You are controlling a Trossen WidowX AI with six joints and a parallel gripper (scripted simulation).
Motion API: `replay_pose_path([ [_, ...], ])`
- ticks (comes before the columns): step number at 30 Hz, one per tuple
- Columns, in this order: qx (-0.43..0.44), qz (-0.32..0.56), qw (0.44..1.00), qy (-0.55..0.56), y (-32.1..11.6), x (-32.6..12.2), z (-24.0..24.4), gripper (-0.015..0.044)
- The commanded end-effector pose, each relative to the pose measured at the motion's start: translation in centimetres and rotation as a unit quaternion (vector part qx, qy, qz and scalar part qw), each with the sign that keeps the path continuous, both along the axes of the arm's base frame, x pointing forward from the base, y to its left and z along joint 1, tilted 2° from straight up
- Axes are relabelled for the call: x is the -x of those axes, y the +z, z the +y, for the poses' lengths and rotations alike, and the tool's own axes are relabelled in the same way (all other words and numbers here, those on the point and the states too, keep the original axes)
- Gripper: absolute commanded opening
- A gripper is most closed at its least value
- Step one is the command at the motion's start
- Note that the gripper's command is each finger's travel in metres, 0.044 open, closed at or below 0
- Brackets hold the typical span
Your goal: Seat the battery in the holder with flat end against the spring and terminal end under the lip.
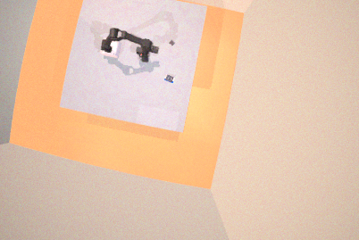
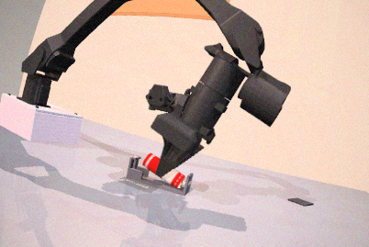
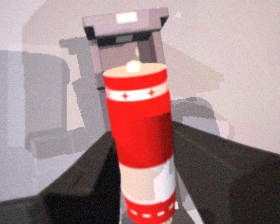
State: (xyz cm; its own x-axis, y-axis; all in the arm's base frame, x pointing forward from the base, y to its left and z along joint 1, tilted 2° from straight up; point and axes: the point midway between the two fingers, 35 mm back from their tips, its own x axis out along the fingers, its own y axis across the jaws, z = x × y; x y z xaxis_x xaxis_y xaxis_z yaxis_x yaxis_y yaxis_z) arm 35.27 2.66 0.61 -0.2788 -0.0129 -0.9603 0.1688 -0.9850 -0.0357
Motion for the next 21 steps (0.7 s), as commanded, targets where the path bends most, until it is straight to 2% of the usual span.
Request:
replay_pose_path([
  [1,-0.005,-0.020,1.000,0.001,-0.34,-0.45,0.09,0.0086],
  [21,-0.013,-0.061,0.998,0.001,-0.57,-0.14,0.03,0.0086],
])
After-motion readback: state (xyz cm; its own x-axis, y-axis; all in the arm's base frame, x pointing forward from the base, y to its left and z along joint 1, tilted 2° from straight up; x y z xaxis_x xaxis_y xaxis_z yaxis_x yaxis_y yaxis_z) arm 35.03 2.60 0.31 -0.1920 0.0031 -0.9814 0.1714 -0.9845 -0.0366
